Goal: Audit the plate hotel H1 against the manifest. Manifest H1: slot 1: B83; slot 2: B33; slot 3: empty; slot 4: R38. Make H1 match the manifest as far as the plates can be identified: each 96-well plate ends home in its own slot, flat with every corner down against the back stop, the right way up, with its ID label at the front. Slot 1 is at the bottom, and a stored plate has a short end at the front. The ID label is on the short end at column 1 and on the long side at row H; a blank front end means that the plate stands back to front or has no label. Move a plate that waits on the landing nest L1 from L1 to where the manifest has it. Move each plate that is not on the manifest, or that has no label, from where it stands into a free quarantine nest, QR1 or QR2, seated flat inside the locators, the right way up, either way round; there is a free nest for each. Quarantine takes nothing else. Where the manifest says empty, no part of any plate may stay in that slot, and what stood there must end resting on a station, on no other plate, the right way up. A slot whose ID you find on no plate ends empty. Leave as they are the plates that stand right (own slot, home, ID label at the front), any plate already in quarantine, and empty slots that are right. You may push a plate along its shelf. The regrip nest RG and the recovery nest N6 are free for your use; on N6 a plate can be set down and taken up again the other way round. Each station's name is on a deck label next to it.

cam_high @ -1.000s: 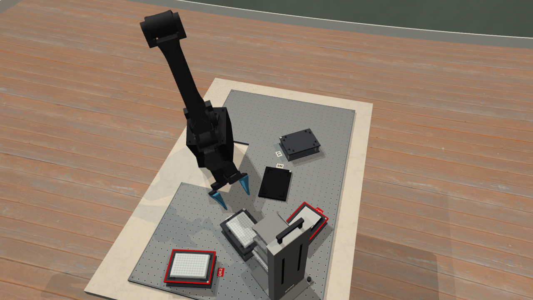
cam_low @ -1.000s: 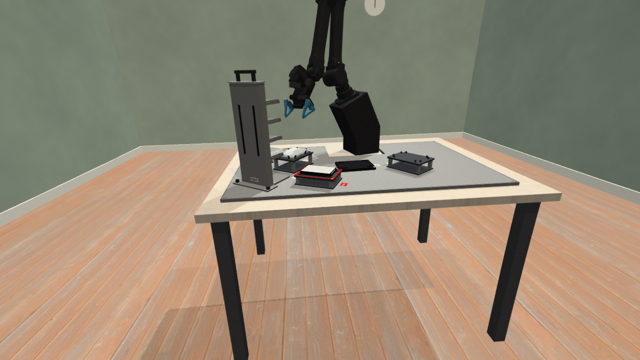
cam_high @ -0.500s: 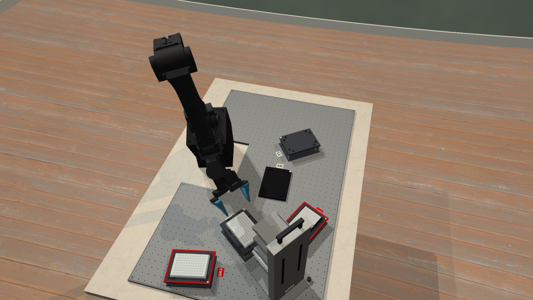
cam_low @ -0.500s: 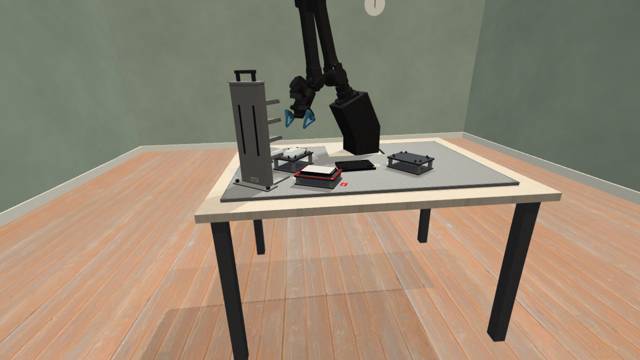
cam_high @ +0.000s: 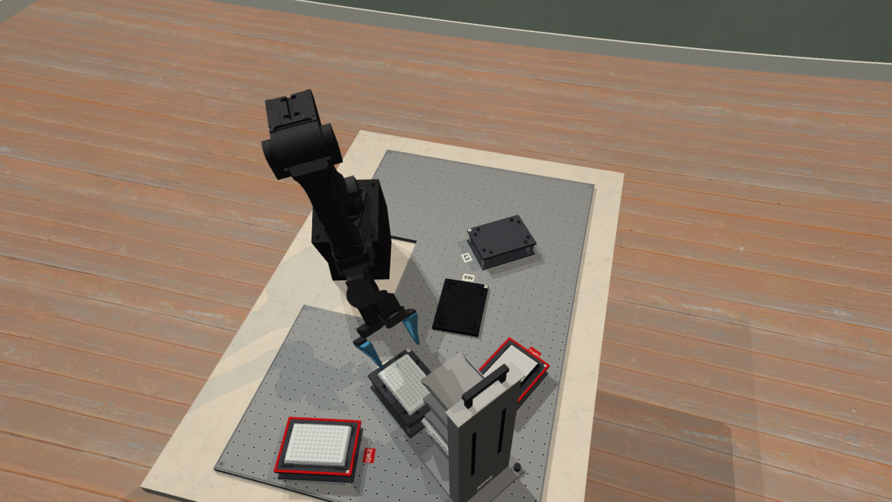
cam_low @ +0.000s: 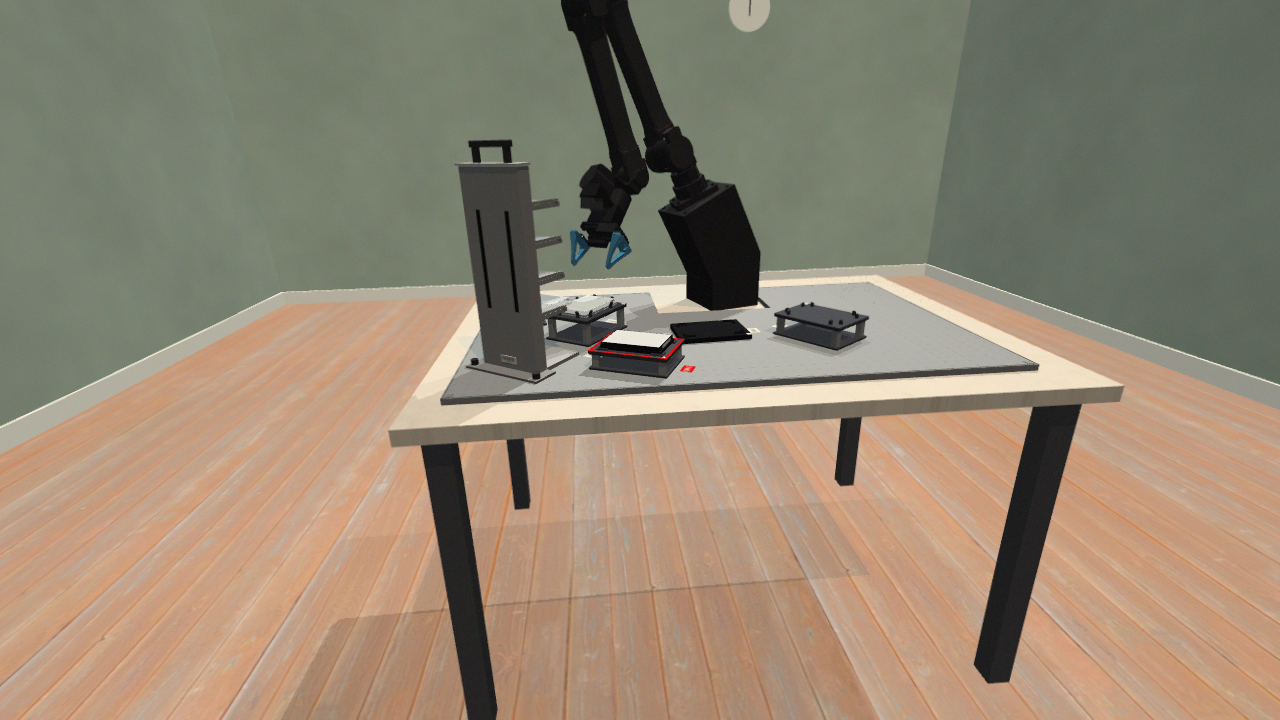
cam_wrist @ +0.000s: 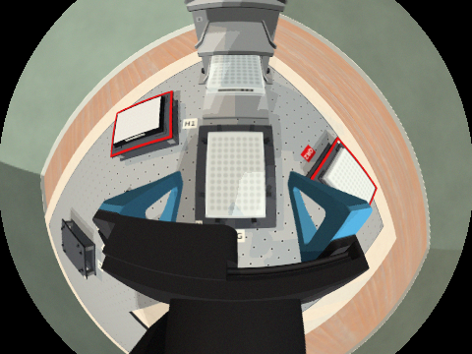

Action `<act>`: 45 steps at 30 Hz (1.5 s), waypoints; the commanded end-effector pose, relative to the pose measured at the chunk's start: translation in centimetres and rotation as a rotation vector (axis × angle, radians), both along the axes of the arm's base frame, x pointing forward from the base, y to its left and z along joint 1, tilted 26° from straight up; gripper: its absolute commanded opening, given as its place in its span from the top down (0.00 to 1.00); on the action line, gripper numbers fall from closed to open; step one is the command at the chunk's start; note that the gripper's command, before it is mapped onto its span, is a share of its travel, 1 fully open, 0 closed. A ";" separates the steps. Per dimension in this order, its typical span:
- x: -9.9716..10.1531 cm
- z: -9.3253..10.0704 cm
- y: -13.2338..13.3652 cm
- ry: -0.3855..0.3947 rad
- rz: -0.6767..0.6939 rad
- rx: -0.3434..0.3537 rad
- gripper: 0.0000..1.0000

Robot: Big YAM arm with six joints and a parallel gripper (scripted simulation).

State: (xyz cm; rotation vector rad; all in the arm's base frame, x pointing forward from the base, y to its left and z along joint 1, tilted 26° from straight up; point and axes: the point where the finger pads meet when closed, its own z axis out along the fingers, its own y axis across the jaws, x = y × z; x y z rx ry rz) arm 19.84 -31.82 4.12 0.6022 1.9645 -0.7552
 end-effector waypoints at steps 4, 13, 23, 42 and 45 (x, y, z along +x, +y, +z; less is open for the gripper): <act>0.1 0.4 0.0 -0.006 0.003 -0.014 0.00; 0.1 0.4 0.0 -0.006 0.003 -0.014 0.00; 0.0 -0.8 -1.1 -0.002 -0.002 -0.027 0.00; -0.8 -4.5 -1.1 0.007 -0.001 -0.009 0.00; -0.9 -4.6 -0.9 0.008 0.000 -0.007 0.00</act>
